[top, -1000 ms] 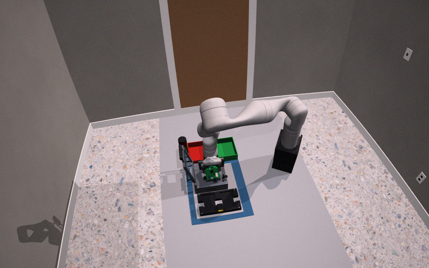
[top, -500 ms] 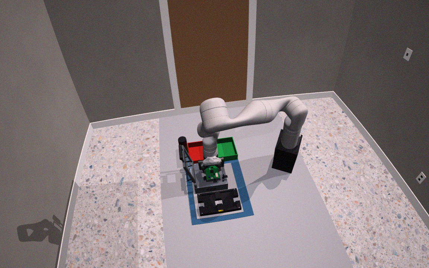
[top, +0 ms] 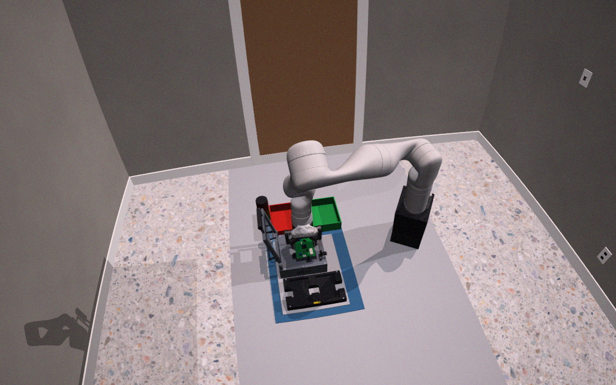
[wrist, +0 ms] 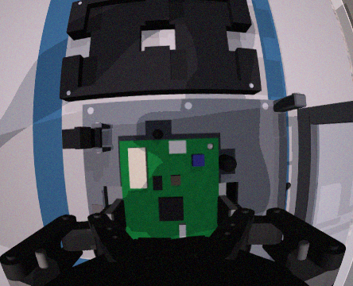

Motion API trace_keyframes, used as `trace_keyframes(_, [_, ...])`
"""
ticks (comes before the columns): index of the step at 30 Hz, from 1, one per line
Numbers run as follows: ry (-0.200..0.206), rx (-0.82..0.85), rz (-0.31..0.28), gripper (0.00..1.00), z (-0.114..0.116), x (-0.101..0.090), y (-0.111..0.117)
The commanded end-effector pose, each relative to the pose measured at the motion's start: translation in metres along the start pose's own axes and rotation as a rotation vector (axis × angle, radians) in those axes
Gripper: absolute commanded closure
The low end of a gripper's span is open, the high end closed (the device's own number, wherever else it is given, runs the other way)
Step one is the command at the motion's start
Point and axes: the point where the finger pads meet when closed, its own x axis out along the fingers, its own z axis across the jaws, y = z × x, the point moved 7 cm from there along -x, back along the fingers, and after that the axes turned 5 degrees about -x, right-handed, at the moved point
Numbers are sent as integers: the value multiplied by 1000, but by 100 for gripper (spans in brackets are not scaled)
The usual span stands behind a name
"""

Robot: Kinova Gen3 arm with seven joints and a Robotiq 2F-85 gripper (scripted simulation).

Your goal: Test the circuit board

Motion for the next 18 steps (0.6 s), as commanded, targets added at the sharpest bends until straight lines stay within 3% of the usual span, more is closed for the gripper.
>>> trace_keyframes(1, [-2,0,0,23,1,0,0])
trace_keyframes(18, [-2,0,0,23,1,0,0])
